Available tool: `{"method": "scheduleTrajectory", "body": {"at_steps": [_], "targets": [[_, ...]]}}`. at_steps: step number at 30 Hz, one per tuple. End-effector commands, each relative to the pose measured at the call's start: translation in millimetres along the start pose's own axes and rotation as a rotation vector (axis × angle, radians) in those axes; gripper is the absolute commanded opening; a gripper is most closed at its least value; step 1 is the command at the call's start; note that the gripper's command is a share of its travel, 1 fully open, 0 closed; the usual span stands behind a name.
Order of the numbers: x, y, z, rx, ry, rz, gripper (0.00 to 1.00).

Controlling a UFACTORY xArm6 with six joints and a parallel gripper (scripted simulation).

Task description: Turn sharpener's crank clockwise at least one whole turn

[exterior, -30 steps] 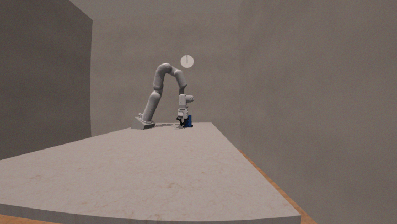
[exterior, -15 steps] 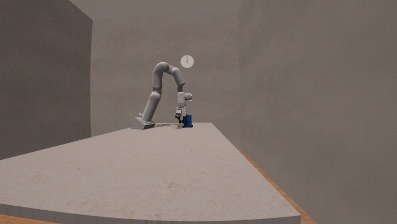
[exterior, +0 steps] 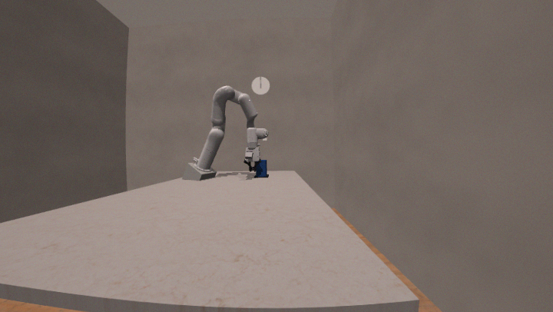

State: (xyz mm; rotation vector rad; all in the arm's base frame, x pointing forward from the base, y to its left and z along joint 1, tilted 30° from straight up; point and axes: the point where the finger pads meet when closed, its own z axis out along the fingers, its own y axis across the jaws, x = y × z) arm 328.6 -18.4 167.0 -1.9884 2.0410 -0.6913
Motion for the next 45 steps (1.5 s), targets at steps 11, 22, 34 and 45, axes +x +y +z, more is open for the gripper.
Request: {"method": "scheduleTrajectory", "body": {"at_steps": [11, 22, 34, 45], "targets": [[0, -1, -2, 0.002, 0.0, 0.0, 0.0], [0, 0, -11, 0.002, 0.0, 0.0, 0.0], [0, -4, -32, 0.002, 0.0, 0.0, 0.0], [0, -21, -54, 0.002, 0.0, 0.0, 0.0]]}}
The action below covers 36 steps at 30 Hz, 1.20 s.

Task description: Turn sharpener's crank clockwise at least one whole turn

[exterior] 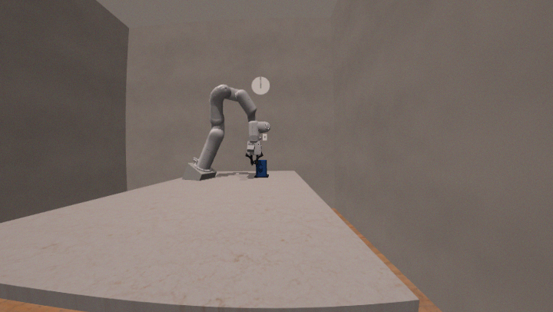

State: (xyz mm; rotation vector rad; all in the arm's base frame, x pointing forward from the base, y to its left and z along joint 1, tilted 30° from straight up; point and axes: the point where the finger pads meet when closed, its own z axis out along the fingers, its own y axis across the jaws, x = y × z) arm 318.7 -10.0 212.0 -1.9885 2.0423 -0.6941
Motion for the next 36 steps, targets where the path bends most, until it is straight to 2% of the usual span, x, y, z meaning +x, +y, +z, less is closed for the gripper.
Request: {"method": "scheduleTrajectory", "body": {"at_steps": [1, 16, 36], "targets": [[0, -9, -9, 0.002, -0.003, 0.0, 0.0], [0, -25, -17, 0.002, -0.003, 0.0, 0.0], [0, -27, -17, 0.002, -0.003, 0.0, 0.0]]}}
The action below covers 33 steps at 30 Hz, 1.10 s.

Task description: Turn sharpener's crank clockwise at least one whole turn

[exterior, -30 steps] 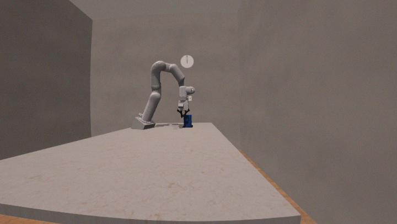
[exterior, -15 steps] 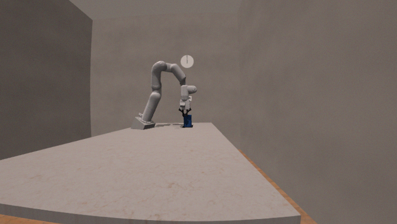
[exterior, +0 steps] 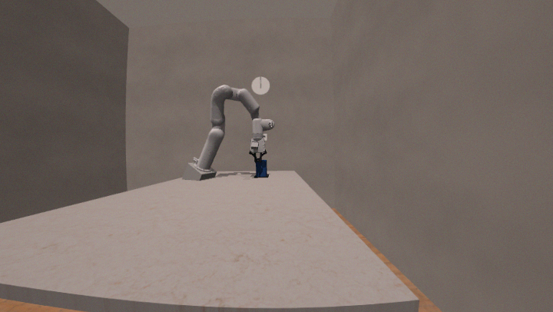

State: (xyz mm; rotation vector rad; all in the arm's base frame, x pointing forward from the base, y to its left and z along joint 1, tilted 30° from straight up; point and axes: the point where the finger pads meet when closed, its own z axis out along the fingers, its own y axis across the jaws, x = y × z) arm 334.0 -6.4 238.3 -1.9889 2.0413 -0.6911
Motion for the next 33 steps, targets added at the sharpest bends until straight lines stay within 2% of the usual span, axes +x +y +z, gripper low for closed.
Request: {"method": "scheduleTrajectory", "body": {"at_steps": [1, 11, 24, 25, 33], "targets": [[0, -1, -1, 0.002, -0.001, 0.001, 0.0], [0, -14, -3, 0.002, -0.001, 0.001, 0.0], [0, -15, -3, 0.002, -0.001, 0.001, 0.0], [0, -15, -3, 0.002, -0.001, 0.001, 0.54], [0, -15, -3, 0.002, -0.001, 0.001, 0.54]]}}
